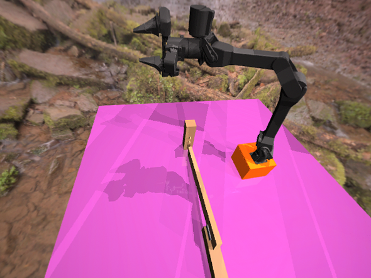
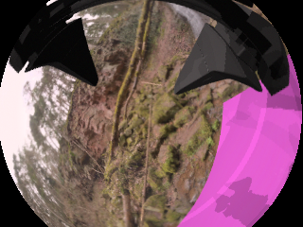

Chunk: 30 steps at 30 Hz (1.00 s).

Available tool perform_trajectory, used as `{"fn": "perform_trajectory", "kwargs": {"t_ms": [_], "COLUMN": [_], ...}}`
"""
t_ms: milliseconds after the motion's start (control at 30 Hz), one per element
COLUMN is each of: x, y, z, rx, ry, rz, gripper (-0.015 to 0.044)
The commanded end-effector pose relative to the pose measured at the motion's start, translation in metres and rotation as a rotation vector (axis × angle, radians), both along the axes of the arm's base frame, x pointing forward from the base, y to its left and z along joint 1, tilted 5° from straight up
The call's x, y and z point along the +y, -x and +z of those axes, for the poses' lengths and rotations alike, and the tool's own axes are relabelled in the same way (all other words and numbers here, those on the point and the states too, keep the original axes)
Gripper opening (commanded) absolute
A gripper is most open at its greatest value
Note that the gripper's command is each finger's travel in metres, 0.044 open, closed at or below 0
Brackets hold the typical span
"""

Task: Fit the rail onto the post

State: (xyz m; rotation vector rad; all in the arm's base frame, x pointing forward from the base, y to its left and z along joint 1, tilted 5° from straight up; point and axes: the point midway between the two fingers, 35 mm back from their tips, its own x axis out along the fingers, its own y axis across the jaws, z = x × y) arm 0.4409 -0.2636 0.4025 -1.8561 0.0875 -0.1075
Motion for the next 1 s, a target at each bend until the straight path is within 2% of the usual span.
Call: {"fn": "perform_trajectory", "kwargs": {"t_ms": [0,133,533,767,967], "x": [0.012,0.033,0.082,0.135,0.166], "y": [-0.015,-0.018,0.010,0.070,0.141], "z": [-0.073,-0.140,-0.251,-0.336,-0.378], "rx": [0.192,0.390,0.768,1.182,1.507], "ry": [-0.155,-0.273,-0.406,-0.467,-0.457], "rz": [-0.022,-0.043,-0.106,-0.131,-0.149], "gripper": [0.0440,0.0440,0.0440,0.0440,0.0440]}}
